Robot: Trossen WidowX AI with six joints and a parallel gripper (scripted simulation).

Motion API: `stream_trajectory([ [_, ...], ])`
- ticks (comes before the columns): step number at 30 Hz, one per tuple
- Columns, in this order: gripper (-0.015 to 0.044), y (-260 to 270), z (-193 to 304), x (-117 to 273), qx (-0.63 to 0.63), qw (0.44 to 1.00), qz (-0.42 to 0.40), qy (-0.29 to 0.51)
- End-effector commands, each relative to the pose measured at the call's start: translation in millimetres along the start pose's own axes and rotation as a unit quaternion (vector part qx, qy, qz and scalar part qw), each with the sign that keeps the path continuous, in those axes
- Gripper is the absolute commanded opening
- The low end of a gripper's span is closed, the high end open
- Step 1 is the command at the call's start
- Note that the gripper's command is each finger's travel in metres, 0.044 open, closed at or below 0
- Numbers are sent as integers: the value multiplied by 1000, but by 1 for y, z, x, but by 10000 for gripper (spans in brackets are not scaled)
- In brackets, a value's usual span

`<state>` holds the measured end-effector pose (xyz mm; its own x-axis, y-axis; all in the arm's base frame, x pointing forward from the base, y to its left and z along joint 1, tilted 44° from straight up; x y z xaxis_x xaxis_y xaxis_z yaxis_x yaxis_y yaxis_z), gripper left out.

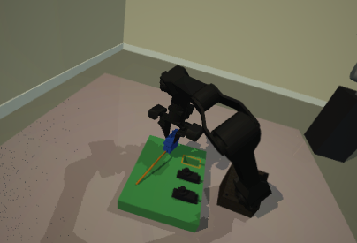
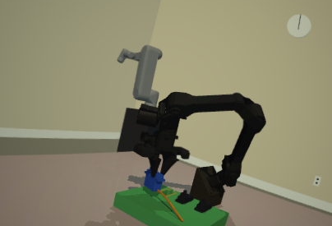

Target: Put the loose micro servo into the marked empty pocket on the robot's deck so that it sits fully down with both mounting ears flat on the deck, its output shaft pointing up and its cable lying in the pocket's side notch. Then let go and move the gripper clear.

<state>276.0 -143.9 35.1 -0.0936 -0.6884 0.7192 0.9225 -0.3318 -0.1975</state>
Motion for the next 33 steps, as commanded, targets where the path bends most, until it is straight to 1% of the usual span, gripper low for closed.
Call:
stream_trajectory([
  [1, 0, 1, -2, 2, 64, 998, -3, -3],
  [9, 0, 1, -2, 2, 201, 980, -3, -3],
  [17, 0, 1, -2, 2, 334, 943, -2, -3],
  [25, 0, 1, -2, 2, 461, 888, -2, -4],
  [33, 0, 1, -2, 2, 579, 816, -1, -4],
])
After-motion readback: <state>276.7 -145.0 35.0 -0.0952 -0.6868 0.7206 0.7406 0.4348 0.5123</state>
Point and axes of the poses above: the point midway between the two fingers, 35 mm back from their tips, its own x axis back along the fingers, its own y axis across the jaws, z = x × y, the point moved 3 cm from there along x, back along the fingers, and after that the axes turned 5 degrees about -x, right-handed, at the moved point
